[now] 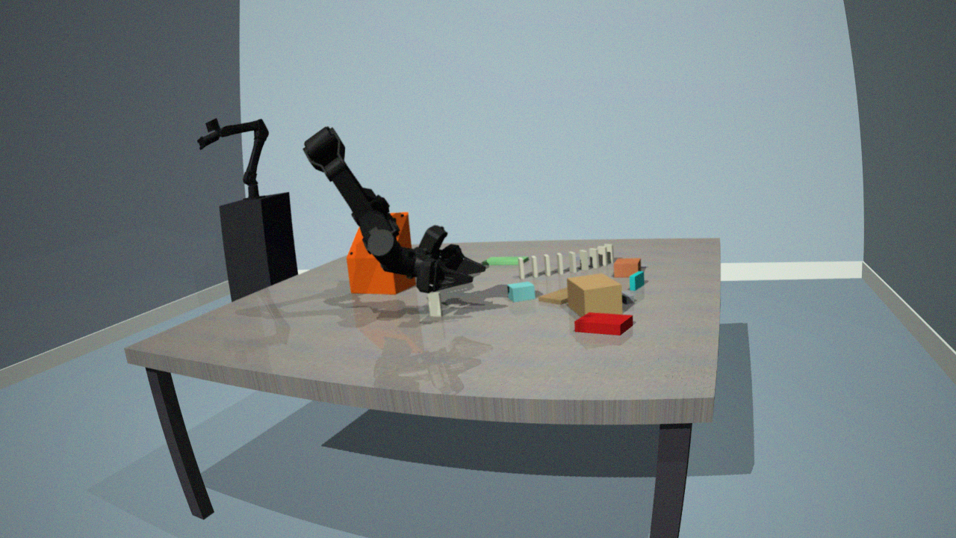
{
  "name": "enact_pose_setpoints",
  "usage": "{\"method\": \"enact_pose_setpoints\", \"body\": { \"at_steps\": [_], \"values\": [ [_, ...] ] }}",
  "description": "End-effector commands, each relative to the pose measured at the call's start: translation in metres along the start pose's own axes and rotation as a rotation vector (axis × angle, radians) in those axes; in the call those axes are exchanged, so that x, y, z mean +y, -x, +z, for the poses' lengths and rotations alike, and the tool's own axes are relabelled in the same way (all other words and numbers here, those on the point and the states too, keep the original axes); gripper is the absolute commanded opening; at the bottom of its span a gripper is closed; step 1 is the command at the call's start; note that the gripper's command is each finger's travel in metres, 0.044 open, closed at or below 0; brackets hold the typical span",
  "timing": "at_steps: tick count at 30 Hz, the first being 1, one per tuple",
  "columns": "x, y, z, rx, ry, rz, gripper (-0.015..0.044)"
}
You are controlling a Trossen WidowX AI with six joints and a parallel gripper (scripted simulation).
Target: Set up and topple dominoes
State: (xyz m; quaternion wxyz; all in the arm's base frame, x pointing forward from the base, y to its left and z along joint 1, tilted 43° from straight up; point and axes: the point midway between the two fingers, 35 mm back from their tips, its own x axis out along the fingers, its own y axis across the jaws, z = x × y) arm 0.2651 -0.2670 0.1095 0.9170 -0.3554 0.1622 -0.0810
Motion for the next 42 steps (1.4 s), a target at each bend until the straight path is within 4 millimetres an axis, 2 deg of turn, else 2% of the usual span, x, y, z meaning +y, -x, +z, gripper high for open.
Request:
{"method": "enact_pose_setpoints", "body": {
  "at_steps": [1, 5, 9, 13, 17, 27, 40, 42],
  "values": [
    [0.001, -0.02, 0.002, 0.11, 0.034, 0.048, 0.044],
    [0.007, -0.029, -0.008, 0.321, 0.154, 0.13, 0.044],
    [0.016, -0.024, -0.013, 0.549, 0.338, 0.276, 0.044],
    [0.022, 0.003, -0.008, 0.794, 0.624, 0.511, 0.044],
    [0.012, 0.045, 0.012, 0.999, 0.972, 0.79, 0.044],
    [-0.002, 0.074, 0.032, 1.1, 1.204, 0.974, 0.044],
    [-0.001, 0.074, 0.032, 1.101, 1.206, 0.975, 0.044],
    [-0.001, 0.072, 0.026, 1.101, 1.205, 0.976, 0.044]
  ]
}}
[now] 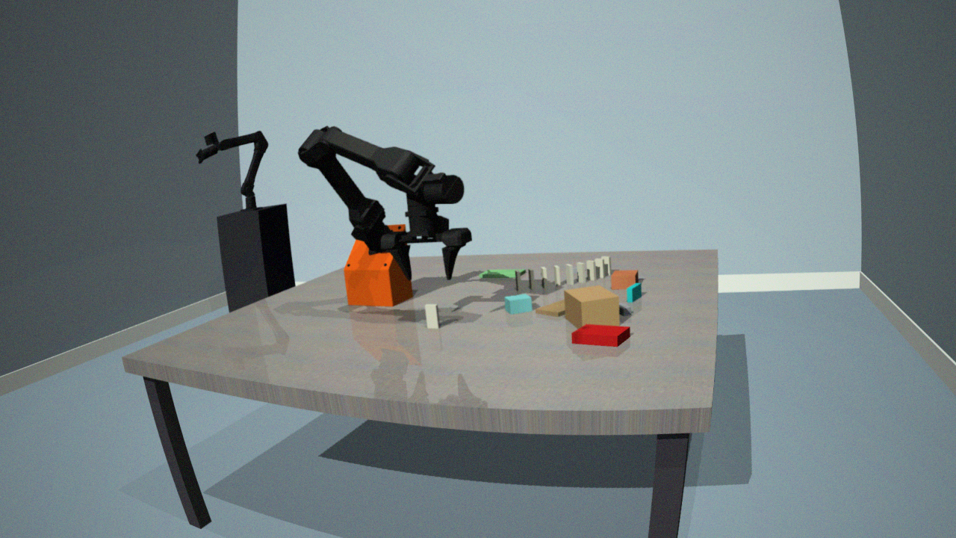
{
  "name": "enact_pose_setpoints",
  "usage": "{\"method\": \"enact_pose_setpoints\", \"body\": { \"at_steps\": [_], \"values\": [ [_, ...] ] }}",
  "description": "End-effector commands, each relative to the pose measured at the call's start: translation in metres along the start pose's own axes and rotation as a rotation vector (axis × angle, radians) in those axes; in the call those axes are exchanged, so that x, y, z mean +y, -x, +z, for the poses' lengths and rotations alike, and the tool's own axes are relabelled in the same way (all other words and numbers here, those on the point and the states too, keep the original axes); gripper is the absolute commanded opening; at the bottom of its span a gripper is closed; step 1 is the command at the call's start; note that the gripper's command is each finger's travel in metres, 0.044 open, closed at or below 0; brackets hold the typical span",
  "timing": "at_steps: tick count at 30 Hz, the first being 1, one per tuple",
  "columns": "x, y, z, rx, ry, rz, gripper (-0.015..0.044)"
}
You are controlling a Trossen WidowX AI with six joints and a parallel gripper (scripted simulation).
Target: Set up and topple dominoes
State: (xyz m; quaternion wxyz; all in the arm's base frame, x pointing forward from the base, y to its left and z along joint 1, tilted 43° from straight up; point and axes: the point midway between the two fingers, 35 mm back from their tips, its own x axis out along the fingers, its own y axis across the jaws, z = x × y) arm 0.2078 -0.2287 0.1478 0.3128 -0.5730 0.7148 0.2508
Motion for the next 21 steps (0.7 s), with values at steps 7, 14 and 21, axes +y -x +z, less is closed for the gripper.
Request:
{"method": "enact_pose_setpoints", "body": {
  "at_steps": [7, 14, 21],
  "values": [
    [0.001, -0.061, -0.002, 0.012, 0.009, 0.005, 0.044],
    [0.001, -0.067, -0.003, 0.012, 0.009, 0.005, 0.044],
    [0.002, -0.077, -0.003, 0.013, 0.009, 0.005, 0.044]
  ]
}}
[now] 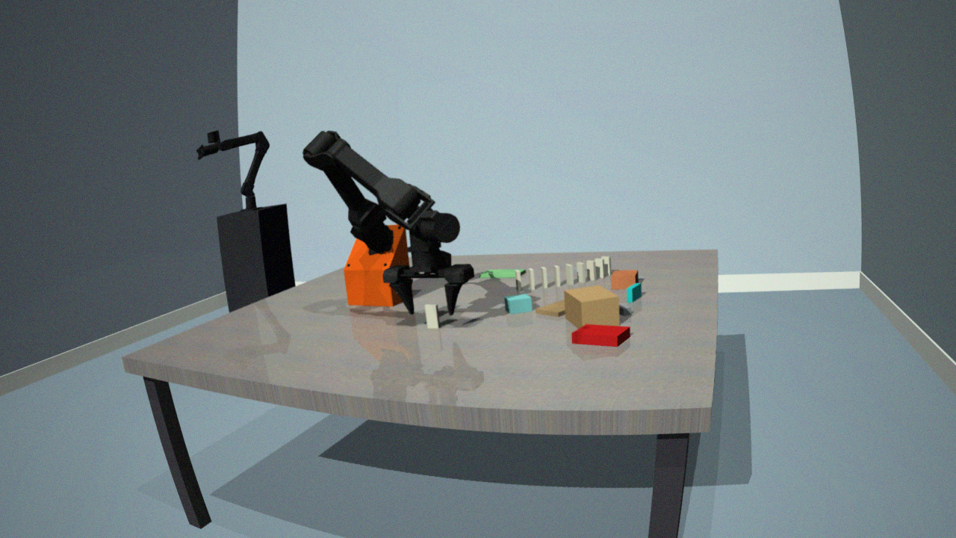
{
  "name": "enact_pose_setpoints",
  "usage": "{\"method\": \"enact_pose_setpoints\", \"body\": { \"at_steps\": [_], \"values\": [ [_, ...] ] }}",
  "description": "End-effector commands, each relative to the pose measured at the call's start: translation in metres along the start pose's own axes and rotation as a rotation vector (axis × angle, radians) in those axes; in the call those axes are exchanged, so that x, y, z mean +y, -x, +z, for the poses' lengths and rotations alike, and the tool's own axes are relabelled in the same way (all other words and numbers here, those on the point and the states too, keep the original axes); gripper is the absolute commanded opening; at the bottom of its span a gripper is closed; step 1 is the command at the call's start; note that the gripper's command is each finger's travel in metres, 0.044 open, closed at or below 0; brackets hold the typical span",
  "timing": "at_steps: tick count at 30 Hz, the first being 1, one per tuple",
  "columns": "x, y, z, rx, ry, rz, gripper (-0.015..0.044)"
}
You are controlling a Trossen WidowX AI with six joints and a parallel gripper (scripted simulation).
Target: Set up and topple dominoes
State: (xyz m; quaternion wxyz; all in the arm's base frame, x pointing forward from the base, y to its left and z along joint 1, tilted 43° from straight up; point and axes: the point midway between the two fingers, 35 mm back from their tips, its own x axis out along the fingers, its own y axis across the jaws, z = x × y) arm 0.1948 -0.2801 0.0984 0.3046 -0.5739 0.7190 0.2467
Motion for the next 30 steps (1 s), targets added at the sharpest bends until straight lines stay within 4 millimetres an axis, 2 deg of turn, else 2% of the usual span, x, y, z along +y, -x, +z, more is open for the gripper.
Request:
{"method": "enact_pose_setpoints", "body": {
  "at_steps": [1, 14, 24, 26, 30],
  "values": [
    [0.0, -0.005, 0.002, -0.006, 0.007, 0.0, 0.044],
    [0.0, -0.005, 0.002, -0.006, 0.007, 0.0, 0.0107],
    [0.0, -0.003, 0.002, -0.007, 0.004, 0.001, 0.0107],
    [-0.004, 0.017, 0.002, -0.014, -0.007, 0.008, 0.0107],
    [-0.006, 0.084, 0.001, -0.017, -0.014, 0.013, 0.0107]
  ]
}}
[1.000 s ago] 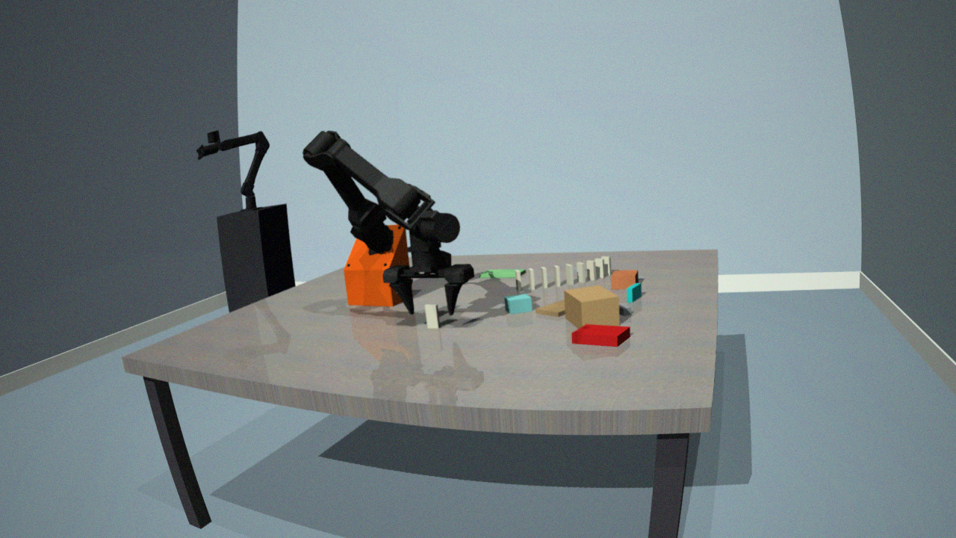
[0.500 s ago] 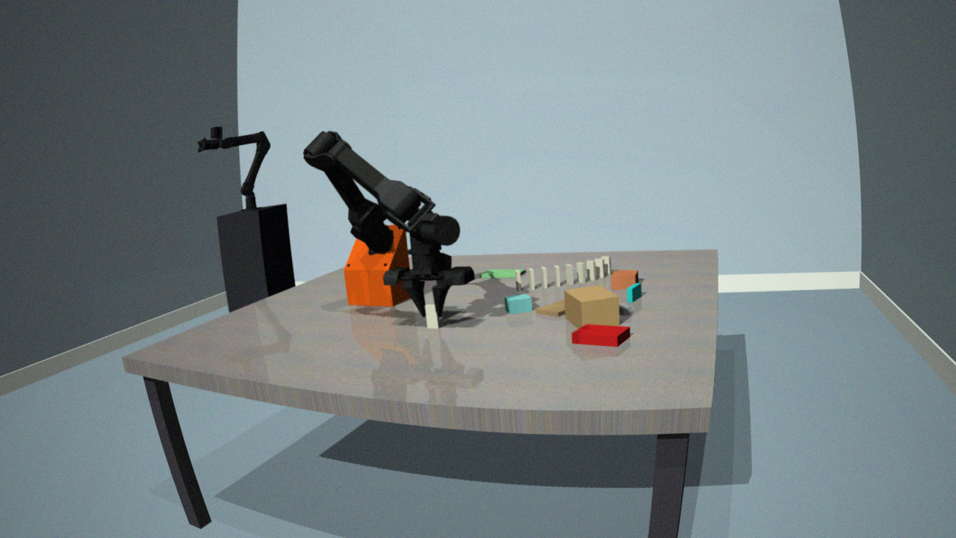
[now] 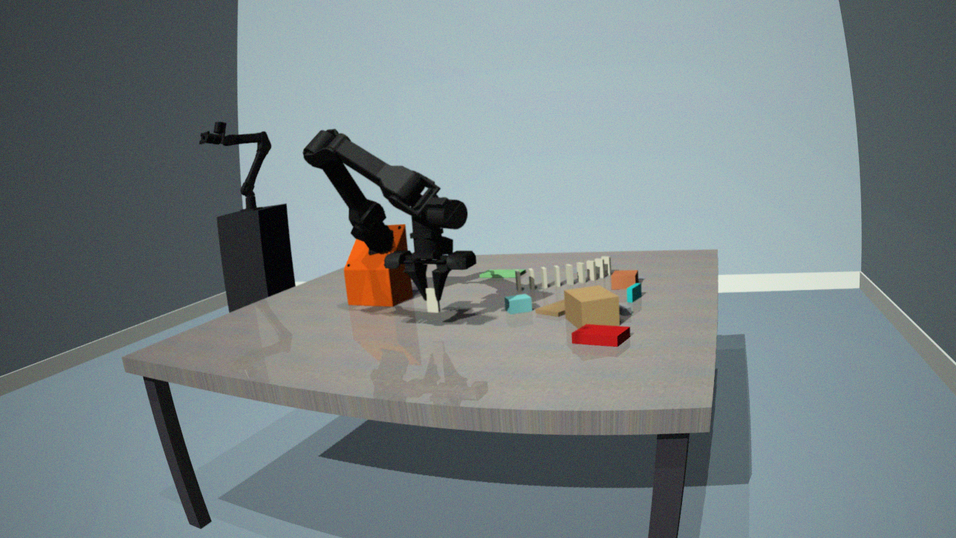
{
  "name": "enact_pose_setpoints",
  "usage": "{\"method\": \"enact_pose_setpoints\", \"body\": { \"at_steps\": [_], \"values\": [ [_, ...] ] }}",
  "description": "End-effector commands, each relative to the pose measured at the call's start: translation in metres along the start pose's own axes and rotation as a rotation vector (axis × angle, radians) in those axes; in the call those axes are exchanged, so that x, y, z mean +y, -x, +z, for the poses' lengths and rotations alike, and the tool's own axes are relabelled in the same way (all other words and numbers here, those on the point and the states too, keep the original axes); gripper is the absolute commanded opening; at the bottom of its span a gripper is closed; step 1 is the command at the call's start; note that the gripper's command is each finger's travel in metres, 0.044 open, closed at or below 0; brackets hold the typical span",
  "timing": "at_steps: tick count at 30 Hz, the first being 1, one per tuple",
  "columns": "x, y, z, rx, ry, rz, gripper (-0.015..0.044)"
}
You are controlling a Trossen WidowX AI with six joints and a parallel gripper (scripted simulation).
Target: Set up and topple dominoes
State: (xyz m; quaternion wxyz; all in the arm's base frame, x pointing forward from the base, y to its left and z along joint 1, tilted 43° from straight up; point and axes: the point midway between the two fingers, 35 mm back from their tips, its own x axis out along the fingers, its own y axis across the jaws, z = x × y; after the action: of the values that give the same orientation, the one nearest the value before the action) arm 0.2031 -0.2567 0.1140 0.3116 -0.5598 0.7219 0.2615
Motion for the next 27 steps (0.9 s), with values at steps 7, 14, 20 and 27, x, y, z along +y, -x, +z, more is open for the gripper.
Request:
{"method": "enact_pose_setpoints", "body": {
  "at_steps": [7, 14, 20, 27],
  "values": [
    [0.006, 0.101, -0.003, 0.024, 0.0, -0.026, 0.0107],
    [-0.004, 0.102, 0.01, 0.011, -0.037, -0.034, 0.0107],
    [-0.047, 0.108, 0.1, -0.052, -0.265, -0.052, 0.0107],
    [-0.061, 0.11, 0.176, -0.068, -0.51, -0.034, 0.0107]
  ]
}}
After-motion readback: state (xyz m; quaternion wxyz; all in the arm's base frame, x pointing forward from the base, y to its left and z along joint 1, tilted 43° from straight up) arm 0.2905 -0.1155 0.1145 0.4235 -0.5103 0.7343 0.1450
